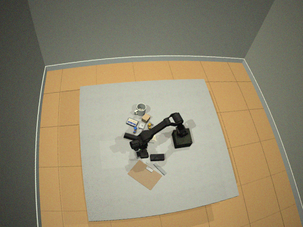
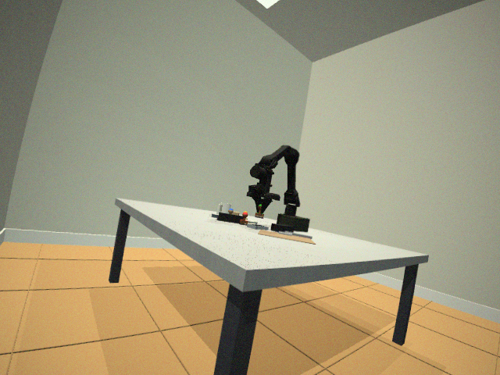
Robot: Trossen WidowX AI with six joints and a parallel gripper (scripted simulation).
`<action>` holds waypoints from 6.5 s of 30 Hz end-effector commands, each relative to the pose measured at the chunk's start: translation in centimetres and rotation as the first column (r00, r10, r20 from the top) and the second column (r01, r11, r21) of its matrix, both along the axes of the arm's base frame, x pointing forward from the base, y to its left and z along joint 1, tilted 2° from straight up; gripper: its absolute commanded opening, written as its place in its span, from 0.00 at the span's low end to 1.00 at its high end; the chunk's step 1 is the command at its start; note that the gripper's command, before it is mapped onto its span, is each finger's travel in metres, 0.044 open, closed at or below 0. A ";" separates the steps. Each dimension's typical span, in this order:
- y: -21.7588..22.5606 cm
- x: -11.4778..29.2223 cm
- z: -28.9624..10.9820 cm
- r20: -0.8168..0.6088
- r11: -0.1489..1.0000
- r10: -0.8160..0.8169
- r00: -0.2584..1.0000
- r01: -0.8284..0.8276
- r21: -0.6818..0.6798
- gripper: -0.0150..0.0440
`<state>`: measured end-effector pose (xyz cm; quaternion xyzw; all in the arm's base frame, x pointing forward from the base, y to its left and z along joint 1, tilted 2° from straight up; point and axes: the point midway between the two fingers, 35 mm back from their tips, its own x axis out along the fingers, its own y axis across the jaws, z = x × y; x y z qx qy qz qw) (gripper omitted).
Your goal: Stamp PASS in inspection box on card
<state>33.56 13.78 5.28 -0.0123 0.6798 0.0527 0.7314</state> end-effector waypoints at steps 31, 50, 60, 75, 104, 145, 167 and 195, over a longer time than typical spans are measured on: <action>0.1 0.0 -2.3 -0.004 1.000 0.002 1.000 -0.002 0.003 0.25; 0.1 0.0 -3.5 -0.005 1.000 0.001 1.000 -0.001 0.004 0.25; 0.1 0.0 -3.7 -0.004 1.000 0.001 1.000 -0.001 0.004 0.25; 0.1 0.0 -3.9 -0.004 1.000 0.001 1.000 -0.001 0.004 0.25; 0.1 0.0 -4.1 -0.004 1.000 0.001 1.000 -0.001 0.004 0.25; 0.1 0.0 -4.3 -0.004 1.000 0.001 1.000 -0.001 0.004 0.25; 0.1 0.0 -3.5 -0.004 1.000 0.001 1.000 -0.001 0.004 0.25; 0.0 -0.1 0.0 -0.004 1.000 0.001 1.000 -0.001 0.004 0.25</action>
